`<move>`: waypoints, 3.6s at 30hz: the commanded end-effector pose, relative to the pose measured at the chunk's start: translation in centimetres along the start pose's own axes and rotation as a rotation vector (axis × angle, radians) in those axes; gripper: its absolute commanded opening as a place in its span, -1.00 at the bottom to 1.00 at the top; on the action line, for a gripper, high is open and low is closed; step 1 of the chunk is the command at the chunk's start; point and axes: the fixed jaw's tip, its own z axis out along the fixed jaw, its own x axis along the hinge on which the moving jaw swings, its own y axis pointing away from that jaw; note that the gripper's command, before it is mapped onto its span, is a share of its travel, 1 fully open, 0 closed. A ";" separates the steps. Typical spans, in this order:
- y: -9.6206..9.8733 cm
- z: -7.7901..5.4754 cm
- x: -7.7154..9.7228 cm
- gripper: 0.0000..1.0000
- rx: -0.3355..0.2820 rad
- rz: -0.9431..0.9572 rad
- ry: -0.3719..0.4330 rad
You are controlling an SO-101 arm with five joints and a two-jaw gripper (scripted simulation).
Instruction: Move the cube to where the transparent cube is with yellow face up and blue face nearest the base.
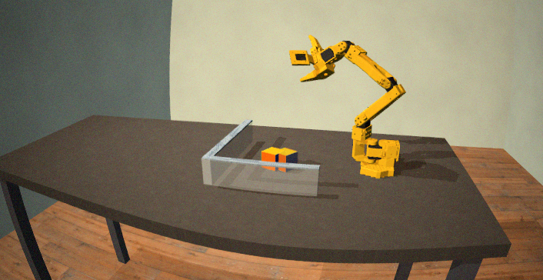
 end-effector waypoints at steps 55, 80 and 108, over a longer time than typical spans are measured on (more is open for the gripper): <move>2.7 2.4 -1.7 0.42 -0.284 -0.574 -0.049; 4.7 3.6 -2.3 0.27 -0.439 -0.863 -0.110; 6.8 4.6 -2.9 0.11 -0.592 -1.152 -0.205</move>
